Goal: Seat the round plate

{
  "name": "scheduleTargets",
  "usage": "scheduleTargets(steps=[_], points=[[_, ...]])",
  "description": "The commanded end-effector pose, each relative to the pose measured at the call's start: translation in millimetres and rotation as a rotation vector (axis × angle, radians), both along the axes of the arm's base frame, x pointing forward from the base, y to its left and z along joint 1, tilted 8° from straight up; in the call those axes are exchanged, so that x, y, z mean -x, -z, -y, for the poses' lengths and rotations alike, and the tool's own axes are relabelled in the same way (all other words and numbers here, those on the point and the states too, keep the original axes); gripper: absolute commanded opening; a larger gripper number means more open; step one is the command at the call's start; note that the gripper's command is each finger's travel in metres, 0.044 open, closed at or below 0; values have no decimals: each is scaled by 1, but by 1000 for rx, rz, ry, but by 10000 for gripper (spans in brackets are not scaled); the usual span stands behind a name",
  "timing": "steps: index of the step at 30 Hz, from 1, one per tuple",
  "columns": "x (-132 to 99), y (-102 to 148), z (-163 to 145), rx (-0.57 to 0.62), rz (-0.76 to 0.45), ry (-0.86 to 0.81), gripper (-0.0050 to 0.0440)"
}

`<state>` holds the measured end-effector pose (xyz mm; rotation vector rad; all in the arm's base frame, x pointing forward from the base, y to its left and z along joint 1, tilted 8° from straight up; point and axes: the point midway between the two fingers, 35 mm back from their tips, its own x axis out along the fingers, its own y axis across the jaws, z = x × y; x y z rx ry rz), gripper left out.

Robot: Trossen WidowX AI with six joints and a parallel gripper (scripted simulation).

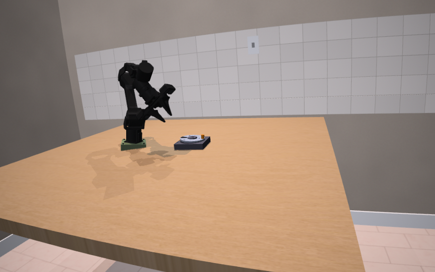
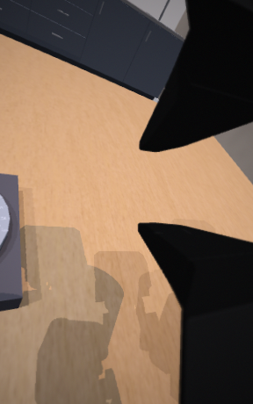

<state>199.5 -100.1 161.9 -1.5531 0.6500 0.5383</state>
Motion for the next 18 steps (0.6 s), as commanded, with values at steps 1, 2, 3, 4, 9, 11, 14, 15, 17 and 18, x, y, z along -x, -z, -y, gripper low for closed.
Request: scheduleTargets(steps=[1,2,3,4,9,11,14,15,17,18], points=[[-7,-11,-6,-155,-58,114,64],[-8,-12,-8,-185,-68,135,40],[-8,-12,-8,-185,-68,135,40],[-8,-12,-8,-185,-68,135,40],[-15,-19,-18,-367,-142,278,0],[-17,-21,-22,-419,-167,326,0],[-20,-24,-27,-492,-206,401,0],[-21,-26,-29,-515,-219,427,0],[-23,-28,-32,-559,-246,480,0],[-24,-29,-34,-580,-259,507,0]])
